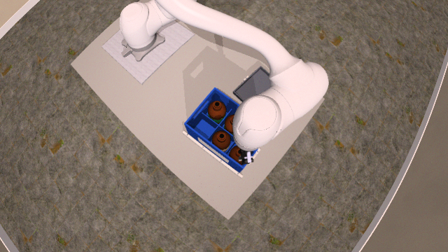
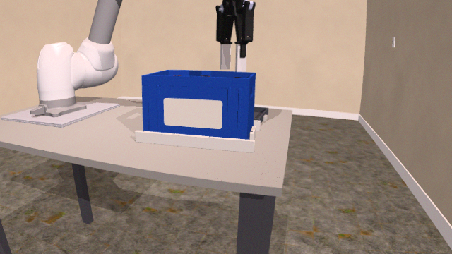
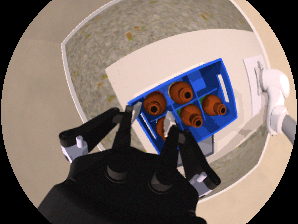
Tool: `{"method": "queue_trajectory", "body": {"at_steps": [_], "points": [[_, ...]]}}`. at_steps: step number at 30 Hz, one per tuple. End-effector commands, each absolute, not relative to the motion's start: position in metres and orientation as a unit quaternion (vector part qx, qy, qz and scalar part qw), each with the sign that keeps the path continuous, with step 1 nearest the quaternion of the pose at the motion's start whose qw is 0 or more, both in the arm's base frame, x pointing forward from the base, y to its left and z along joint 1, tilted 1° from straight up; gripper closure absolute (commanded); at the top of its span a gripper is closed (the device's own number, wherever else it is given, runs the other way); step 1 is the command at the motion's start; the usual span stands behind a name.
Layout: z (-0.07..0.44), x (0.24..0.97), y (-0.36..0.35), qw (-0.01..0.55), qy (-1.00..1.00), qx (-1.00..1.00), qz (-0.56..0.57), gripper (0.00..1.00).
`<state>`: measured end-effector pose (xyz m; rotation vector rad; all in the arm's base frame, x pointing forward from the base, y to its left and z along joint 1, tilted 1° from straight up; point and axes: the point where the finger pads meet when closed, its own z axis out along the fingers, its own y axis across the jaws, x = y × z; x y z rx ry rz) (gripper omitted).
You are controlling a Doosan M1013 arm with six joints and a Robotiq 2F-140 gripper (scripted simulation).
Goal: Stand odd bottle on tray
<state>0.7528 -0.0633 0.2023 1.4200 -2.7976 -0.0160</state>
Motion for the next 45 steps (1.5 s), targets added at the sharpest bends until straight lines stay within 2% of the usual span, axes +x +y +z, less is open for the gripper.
{"method": "queue_trajectory", "body": {"at_steps": [1,45], "points": [[0.2006,0.7527,-0.0633,0.002,-0.892,0.453,-0.005,0.62],[0.1967,0.7527,-0.0633,0.002,-0.892,0.453,-0.005,0.62]]}}
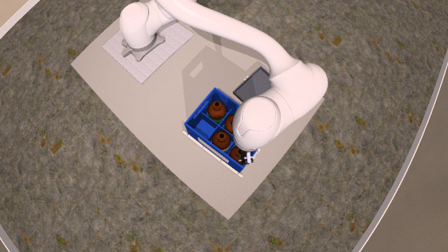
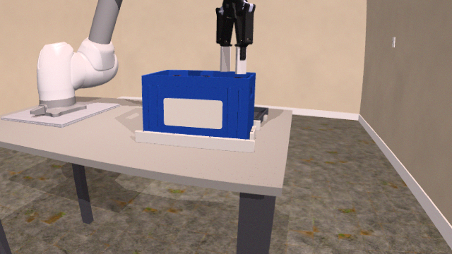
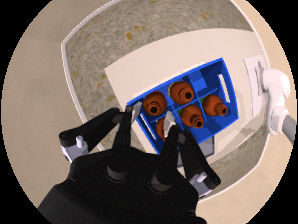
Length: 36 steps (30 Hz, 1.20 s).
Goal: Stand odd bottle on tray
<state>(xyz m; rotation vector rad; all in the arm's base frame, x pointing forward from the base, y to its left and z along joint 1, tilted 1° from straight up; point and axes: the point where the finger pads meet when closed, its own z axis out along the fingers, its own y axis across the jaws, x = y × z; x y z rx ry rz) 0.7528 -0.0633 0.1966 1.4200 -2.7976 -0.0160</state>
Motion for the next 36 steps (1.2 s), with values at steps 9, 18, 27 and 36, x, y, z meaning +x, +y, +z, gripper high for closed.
{"method": "queue_trajectory", "body": {"at_steps": [9,18,27,36], "points": [[0.197,0.753,-0.063,0.002,-0.892,0.453,-0.005,0.62],[0.196,0.753,-0.063,0.002,-0.892,0.453,-0.005,0.62],[0.192,0.753,-0.063,0.002,-0.892,0.453,-0.005,0.62],[0.184,0.753,-0.063,0.002,-0.892,0.453,-0.005,0.62]]}}
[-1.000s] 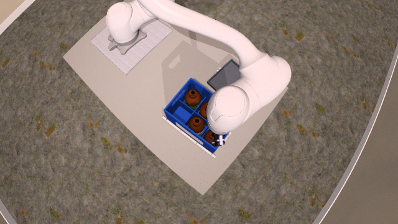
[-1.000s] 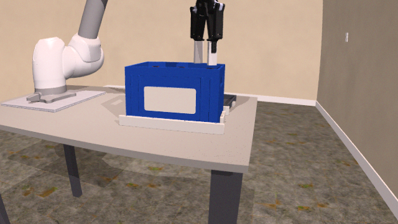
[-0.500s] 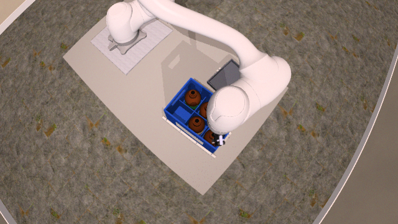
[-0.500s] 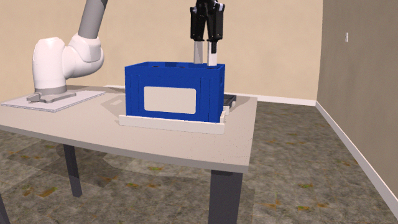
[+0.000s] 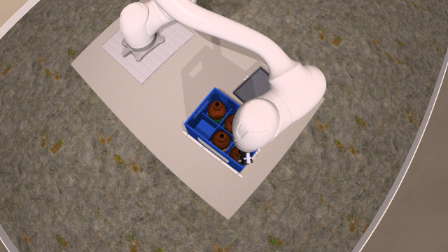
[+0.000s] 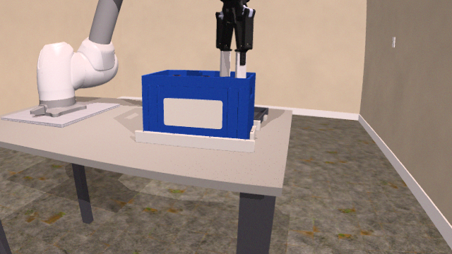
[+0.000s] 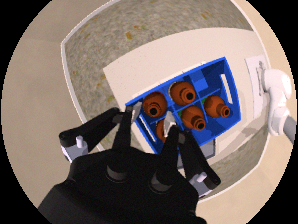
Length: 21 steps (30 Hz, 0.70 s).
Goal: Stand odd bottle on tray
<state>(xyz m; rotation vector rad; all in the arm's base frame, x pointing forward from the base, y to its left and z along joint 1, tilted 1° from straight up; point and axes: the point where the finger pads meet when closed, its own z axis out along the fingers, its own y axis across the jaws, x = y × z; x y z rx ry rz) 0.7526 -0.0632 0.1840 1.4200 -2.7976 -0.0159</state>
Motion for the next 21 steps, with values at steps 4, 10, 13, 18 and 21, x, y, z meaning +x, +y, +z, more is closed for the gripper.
{"method": "queue_trajectory", "body": {"at_steps": [4,10,13,18,21], "points": [[0.180,0.753,-0.063,0.002,-0.892,0.453,-0.005,0.62],[0.172,0.753,-0.063,0.002,-0.892,0.453,-0.005,0.62],[0.169,0.752,-0.063,0.002,-0.892,0.453,-0.005,0.62],[0.165,0.752,-0.063,0.002,-0.892,0.453,-0.005,0.62],[0.162,0.752,-0.063,0.002,-0.892,0.453,-0.005,0.62]]}}
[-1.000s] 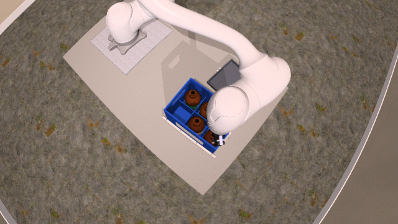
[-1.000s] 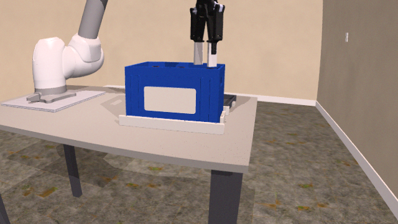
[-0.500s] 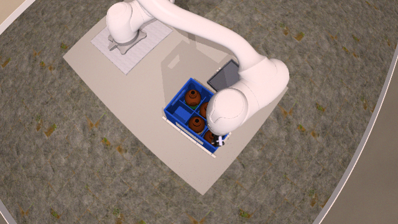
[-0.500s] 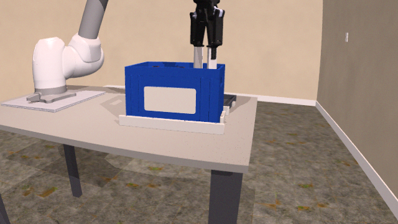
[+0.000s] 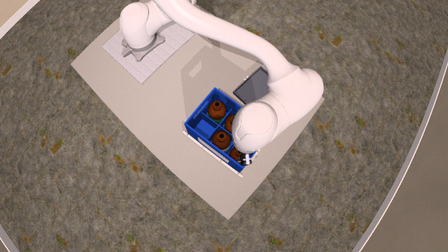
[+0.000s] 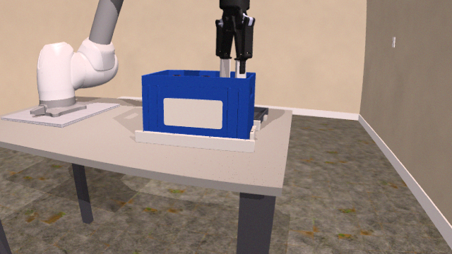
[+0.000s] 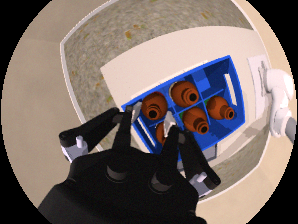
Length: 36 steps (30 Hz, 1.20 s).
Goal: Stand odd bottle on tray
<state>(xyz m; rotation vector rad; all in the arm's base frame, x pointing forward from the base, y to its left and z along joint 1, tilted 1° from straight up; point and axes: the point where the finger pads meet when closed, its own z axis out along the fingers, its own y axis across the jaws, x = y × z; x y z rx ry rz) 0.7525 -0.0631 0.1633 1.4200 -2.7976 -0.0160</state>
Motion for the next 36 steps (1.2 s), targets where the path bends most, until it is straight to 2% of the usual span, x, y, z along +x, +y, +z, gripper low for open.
{"method": "queue_trajectory", "body": {"at_steps": [1,36], "points": [[0.1612,0.7524,-0.0630,0.002,-0.892,0.453,-0.005,0.62],[0.1553,0.7524,-0.0630,0.002,-0.892,0.453,-0.005,0.62]]}}
